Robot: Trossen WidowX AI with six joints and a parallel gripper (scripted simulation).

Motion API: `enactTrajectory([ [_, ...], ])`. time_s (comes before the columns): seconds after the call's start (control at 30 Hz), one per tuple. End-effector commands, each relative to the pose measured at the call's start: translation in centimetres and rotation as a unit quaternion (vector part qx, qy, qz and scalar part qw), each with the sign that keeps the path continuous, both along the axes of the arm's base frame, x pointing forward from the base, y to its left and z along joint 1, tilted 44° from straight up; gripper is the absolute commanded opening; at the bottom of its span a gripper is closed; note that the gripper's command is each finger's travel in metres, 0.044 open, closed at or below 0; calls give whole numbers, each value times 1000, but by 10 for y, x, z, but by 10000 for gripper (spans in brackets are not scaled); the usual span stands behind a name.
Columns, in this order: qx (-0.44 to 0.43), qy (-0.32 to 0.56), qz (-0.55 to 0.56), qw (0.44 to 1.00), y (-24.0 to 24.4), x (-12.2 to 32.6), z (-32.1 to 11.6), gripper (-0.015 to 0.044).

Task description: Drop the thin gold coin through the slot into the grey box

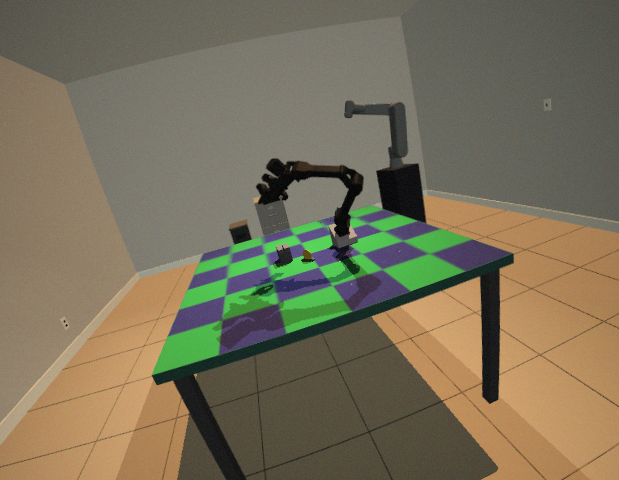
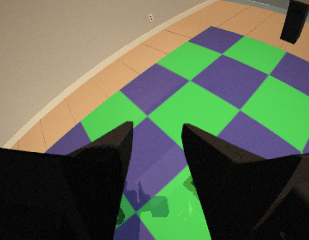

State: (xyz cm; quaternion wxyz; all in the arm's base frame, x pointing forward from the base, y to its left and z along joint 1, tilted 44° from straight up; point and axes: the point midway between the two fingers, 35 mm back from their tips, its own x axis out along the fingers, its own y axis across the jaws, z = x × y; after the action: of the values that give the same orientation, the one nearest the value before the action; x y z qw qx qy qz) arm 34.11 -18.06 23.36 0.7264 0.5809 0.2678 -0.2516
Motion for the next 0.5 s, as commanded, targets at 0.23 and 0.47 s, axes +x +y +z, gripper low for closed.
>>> enactTrajectory([
  [0.23,188,218,202,936,104,-62,-111,161],
  [0.47,298,289,279,866,151,-106,-127,161],
])
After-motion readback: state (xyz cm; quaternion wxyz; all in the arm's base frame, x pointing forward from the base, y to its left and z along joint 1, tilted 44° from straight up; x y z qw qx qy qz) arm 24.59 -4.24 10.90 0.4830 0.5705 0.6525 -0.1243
